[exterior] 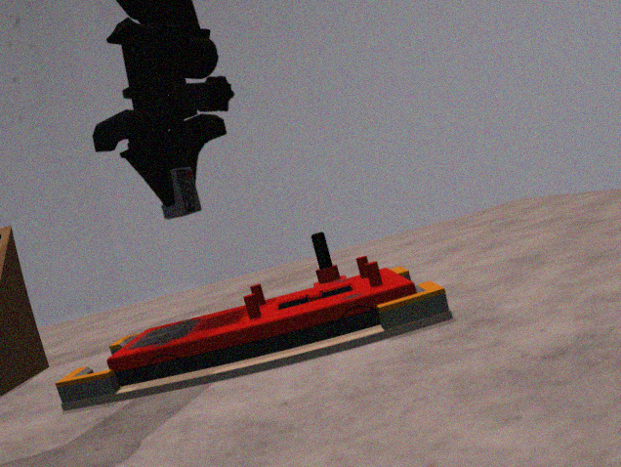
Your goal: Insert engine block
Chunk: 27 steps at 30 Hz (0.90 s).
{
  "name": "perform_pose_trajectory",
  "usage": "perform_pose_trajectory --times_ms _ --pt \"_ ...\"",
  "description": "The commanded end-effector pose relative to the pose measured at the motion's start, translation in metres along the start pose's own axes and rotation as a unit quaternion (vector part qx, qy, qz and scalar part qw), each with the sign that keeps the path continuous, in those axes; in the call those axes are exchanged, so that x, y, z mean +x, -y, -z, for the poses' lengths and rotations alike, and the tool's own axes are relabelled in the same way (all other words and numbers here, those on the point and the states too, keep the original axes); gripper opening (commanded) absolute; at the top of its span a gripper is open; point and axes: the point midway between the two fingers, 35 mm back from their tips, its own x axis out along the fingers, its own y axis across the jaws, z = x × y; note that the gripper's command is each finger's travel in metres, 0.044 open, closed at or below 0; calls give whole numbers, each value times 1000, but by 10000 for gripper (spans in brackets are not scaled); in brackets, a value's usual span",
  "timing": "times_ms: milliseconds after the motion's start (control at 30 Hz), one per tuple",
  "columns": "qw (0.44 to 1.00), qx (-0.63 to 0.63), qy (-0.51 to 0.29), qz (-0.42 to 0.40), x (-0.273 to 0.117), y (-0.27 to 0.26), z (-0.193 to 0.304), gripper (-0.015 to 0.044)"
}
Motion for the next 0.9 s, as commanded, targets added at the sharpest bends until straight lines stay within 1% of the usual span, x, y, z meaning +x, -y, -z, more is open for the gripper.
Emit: perform_pose_trajectory --times_ms 0,233,367,600,867 --pt "1000 -2 1 3 8 2 0 0" --pt "1000 -2 22 3 6 3 2 0" --pt "998 -3 58 3 7 3 5 0" --pt "986 -3 167 7 10 3 13 0" --pt "957 -3 291 7 14 3 21 0"
